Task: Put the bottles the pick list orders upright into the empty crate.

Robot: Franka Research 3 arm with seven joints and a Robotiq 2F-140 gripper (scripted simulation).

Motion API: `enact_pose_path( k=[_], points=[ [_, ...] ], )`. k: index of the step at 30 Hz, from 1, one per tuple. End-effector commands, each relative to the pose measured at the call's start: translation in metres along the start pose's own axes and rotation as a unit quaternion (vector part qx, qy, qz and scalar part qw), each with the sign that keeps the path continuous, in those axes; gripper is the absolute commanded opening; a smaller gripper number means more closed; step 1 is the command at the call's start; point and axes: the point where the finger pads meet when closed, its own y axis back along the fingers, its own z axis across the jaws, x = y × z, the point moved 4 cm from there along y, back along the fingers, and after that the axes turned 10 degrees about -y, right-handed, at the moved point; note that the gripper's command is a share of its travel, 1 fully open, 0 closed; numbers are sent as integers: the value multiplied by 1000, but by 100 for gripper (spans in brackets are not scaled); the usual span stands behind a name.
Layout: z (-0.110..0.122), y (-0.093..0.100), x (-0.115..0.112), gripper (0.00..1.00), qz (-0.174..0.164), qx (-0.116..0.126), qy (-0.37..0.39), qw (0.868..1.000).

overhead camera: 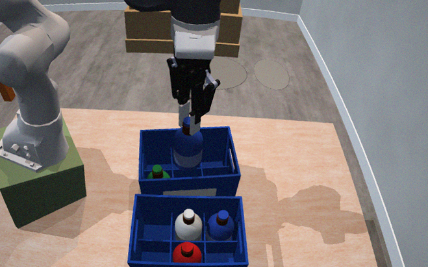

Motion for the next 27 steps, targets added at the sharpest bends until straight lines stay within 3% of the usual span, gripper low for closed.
enact_pose_path(
  k=[1,27],
  points=[
    [-1,3,-3,0,-4,2,-8,1000],
    [-4,3,-4,0,-4,2,-8,1000]
  ],
)
